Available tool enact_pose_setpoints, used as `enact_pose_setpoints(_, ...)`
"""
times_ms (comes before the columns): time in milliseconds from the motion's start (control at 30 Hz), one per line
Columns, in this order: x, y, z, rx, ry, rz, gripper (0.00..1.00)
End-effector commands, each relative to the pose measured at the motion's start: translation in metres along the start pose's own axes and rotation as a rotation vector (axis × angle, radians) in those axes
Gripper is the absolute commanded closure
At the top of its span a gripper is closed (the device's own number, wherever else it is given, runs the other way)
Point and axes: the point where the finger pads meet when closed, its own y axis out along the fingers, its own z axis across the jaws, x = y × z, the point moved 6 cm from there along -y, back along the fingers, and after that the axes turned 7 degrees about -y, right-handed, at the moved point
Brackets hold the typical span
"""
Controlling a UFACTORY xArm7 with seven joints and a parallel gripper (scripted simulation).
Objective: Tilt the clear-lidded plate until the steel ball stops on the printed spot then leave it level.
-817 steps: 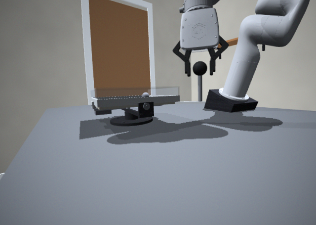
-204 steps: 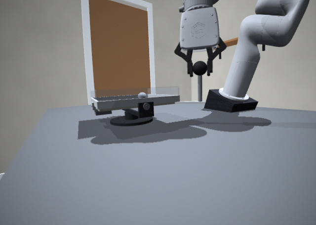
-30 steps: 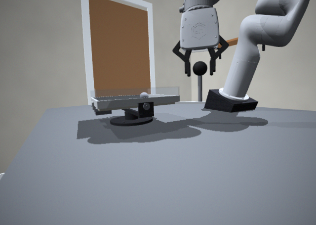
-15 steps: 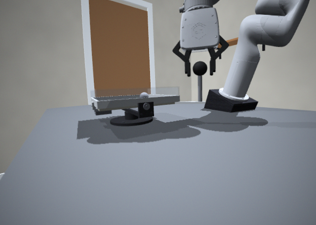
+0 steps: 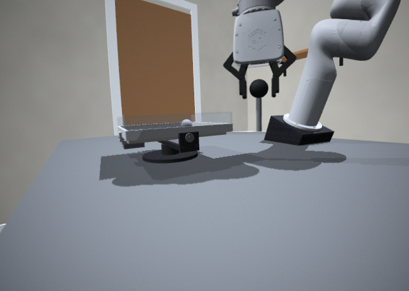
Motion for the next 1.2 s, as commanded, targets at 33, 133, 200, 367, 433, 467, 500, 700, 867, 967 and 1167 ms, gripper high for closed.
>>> enact_pose_setpoints(33,0.001,-0.003,-0.001,-0.003,0.000,-0.003,0.39)
enact_pose_setpoints(133,0.001,-0.005,-0.001,-0.003,0.000,-0.002,0.39)
enact_pose_setpoints(200,0.001,-0.007,-0.001,-0.003,0.000,-0.002,0.39)
enact_pose_setpoints(367,0.001,-0.014,-0.001,-0.003,0.000,-0.002,0.39)
enact_pose_setpoints(433,0.001,-0.014,-0.001,-0.003,0.000,-0.002,0.39)
enact_pose_setpoints(467,0.001,-0.016,-0.001,-0.003,0.000,-0.002,0.39)
enact_pose_setpoints(500,0.001,-0.017,-0.001,-0.003,0.000,-0.002,0.39)
enact_pose_setpoints(700,0.001,-0.028,-0.001,-0.003,0.000,-0.002,0.39)
enact_pose_setpoints(867,0.001,-0.037,-0.001,-0.003,0.000,-0.002,0.39)
enact_pose_setpoints(967,0.001,-0.041,-0.001,-0.003,0.000,-0.002,0.39)
enact_pose_setpoints(1167,0.001,-0.049,-0.001,-0.003,0.000,-0.002,0.39)
